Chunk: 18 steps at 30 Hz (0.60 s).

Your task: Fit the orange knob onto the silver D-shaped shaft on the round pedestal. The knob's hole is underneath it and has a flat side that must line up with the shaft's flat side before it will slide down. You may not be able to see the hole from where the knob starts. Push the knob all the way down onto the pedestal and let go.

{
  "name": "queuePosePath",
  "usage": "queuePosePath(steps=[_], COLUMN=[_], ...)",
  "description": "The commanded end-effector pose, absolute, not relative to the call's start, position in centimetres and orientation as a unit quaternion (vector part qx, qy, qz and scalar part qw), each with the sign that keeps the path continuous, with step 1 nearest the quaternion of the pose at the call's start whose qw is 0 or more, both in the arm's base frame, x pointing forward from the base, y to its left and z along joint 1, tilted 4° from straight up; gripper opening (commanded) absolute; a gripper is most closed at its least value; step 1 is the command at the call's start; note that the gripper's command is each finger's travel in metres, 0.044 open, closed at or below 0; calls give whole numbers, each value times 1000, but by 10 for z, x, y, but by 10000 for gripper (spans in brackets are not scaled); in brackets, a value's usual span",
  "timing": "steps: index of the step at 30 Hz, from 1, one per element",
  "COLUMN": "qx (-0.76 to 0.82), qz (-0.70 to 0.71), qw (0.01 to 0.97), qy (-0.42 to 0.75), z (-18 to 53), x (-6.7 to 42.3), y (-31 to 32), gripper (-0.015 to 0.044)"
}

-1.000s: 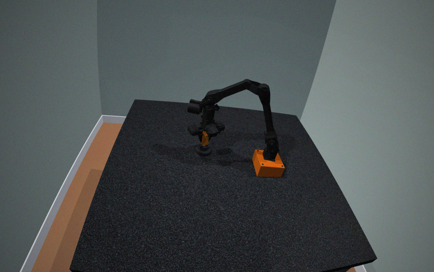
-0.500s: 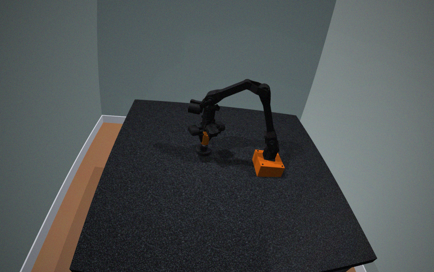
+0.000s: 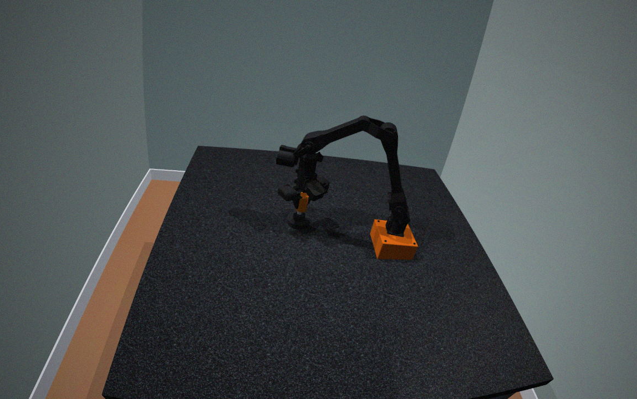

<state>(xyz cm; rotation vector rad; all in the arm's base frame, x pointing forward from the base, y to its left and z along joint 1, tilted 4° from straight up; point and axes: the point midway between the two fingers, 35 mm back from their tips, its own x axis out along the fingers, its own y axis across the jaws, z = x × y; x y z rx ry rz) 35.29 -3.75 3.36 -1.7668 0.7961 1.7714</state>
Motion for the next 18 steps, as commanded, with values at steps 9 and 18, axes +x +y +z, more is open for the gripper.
queuePosePath(steps=[9,18], qx=[-655,-655], qz=[653,653], qw=[248,248], qy=[287,287], z=[35,30], x=[359,358], y=[-39,-39], gripper=[0,0])
